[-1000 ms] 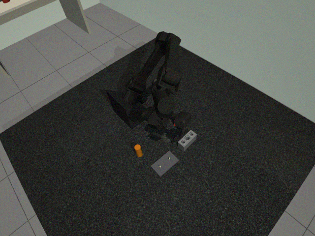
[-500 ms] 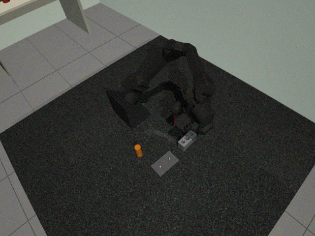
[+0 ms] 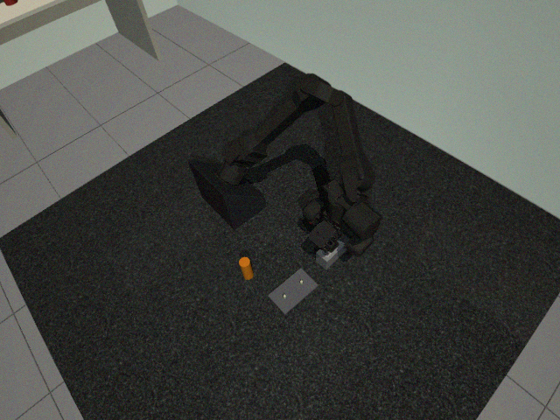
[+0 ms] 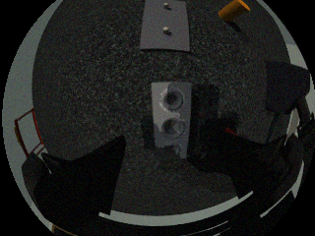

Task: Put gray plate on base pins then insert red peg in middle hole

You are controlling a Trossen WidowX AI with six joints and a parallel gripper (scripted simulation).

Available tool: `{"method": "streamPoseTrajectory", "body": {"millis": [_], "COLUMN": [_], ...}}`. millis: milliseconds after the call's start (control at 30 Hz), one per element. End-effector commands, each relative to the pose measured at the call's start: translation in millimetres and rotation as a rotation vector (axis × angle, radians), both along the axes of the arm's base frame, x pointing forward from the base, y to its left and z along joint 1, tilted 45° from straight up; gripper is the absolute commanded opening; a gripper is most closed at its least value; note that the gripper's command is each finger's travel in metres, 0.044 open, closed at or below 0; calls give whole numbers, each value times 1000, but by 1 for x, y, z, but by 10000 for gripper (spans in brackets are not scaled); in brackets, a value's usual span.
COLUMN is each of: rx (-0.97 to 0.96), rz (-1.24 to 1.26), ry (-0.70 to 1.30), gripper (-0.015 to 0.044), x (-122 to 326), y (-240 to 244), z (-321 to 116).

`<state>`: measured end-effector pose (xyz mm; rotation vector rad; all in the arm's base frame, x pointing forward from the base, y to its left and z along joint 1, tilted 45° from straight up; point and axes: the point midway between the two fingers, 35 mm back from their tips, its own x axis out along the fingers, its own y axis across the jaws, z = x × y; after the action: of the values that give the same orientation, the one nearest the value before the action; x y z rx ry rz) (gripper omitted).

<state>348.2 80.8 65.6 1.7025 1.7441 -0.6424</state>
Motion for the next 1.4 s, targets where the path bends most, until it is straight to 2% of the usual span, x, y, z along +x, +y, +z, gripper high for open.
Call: {"method": "streamPoseTrajectory", "body": {"millis": [0,1200,1367], "rx": [3,6,6], "rz": [-4,-4,-4], "ry": [10,11,11], "gripper": [440,440,309], "x": [-2,-3,-3], "y": [3,42,42], "z": [-5,-45,-45]}}
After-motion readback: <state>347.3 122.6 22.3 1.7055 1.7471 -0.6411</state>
